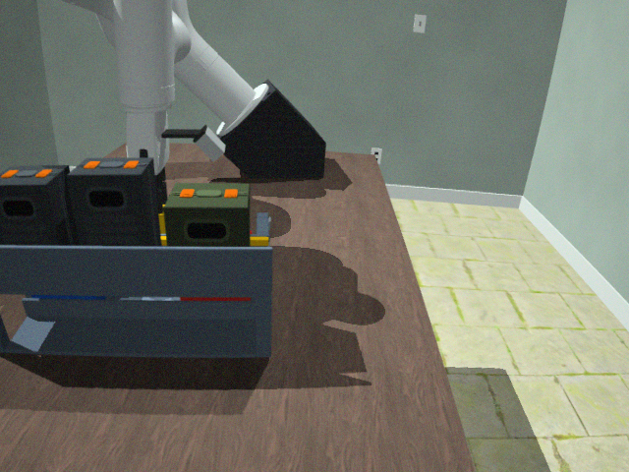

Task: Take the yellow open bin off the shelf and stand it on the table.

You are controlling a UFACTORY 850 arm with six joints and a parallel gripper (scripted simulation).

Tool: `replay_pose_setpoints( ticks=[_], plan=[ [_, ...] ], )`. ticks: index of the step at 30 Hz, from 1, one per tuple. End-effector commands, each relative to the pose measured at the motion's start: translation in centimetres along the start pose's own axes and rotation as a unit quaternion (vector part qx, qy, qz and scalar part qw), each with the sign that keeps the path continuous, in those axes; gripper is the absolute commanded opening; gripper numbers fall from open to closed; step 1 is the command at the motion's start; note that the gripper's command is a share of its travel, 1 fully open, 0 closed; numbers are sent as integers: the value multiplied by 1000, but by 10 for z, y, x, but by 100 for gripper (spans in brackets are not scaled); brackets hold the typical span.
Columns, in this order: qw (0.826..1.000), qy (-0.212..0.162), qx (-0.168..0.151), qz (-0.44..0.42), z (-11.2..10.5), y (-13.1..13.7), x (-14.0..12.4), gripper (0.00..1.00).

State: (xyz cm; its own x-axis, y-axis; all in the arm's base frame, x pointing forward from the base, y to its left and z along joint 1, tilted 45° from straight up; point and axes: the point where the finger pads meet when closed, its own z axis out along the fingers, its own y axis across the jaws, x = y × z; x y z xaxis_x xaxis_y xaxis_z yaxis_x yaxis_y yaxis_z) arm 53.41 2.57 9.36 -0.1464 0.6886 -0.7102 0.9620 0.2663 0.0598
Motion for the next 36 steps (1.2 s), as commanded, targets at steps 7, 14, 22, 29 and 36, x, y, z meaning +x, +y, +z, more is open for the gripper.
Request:
replay_pose_setpoints(
  ticks=[7,14,22,29,36],
  plan=[
    [1000,0,-1,0,2,1,0,33],
    [1000,0,-1,0,10,1,0,33],
    [1000,0,-1,0,12,0,0,33],
    [1000,0,-1,0,16,0,0,33],
    [1000,0,-1,0,22,0,0,33]
  ],
)
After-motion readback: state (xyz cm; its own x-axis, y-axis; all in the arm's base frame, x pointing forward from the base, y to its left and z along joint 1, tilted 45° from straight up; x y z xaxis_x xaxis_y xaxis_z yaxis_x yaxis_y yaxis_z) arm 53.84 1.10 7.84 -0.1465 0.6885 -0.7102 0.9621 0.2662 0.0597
